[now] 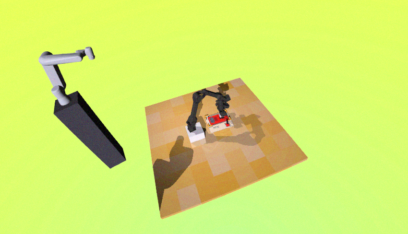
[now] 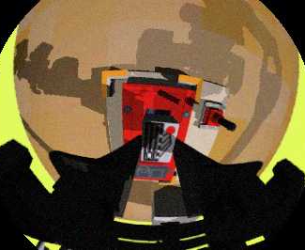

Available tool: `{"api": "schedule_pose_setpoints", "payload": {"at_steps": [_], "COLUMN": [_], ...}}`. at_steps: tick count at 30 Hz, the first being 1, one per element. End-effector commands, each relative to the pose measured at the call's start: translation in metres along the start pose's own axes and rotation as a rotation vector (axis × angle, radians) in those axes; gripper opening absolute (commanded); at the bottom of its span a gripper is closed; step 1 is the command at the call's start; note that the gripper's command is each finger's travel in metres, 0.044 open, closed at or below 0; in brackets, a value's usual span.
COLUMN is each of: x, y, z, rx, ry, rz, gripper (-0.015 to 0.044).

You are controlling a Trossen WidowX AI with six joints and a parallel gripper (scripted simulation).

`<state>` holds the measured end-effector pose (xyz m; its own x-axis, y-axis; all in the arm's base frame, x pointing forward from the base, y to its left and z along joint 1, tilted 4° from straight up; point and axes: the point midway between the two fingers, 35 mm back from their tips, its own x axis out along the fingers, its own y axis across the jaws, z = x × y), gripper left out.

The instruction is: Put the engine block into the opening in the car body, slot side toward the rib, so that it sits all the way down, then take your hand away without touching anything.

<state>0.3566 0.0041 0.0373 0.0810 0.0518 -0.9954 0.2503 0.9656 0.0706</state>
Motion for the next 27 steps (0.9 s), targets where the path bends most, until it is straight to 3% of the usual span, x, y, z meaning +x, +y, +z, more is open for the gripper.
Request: {"api": "schedule_pose_setpoints", "payload": {"at_steps": [1, 27], "x": [0.0007, 0.0032], "y": [0.0003, 0.0004], "z": [0.0004, 0.0011], "rx": [-0.019, 0.004], "ry": [0.000, 0.000], "rz": [0.002, 0.002], "gripper": [0.0159, 0.0159]}}
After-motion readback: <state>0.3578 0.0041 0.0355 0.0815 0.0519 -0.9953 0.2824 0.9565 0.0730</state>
